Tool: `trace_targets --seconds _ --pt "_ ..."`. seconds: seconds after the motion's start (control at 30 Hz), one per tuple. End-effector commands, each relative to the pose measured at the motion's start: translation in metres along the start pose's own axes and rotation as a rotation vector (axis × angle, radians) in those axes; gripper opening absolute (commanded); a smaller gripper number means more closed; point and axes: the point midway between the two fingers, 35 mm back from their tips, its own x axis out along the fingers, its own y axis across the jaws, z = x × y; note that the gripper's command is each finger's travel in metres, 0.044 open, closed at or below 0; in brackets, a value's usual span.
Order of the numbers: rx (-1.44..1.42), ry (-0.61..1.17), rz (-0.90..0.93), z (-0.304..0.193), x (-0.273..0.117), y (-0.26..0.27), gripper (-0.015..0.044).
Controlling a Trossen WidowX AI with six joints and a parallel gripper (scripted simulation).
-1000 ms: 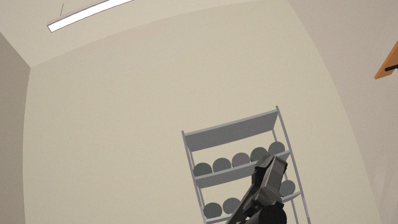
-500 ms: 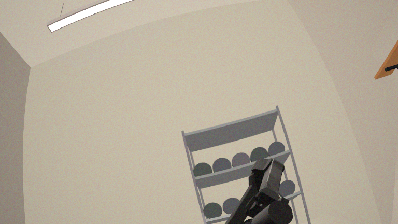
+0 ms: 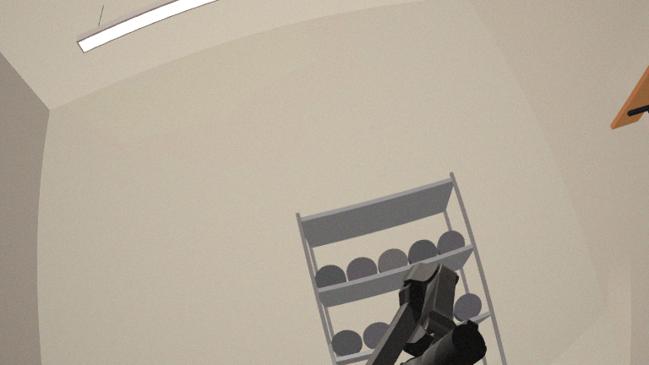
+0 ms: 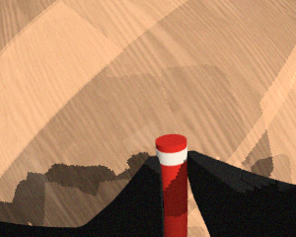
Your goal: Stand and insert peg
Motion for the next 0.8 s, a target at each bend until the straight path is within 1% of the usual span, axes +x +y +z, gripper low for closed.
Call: trace_targets --seconds 0.0,0.77 --pt "0.001 -0.034 0.000 -0.001 -0.002 0.000 0.0049" --pt "0.003 -0.233 0.000 -0.010 -0.015 0.000 0.0049"
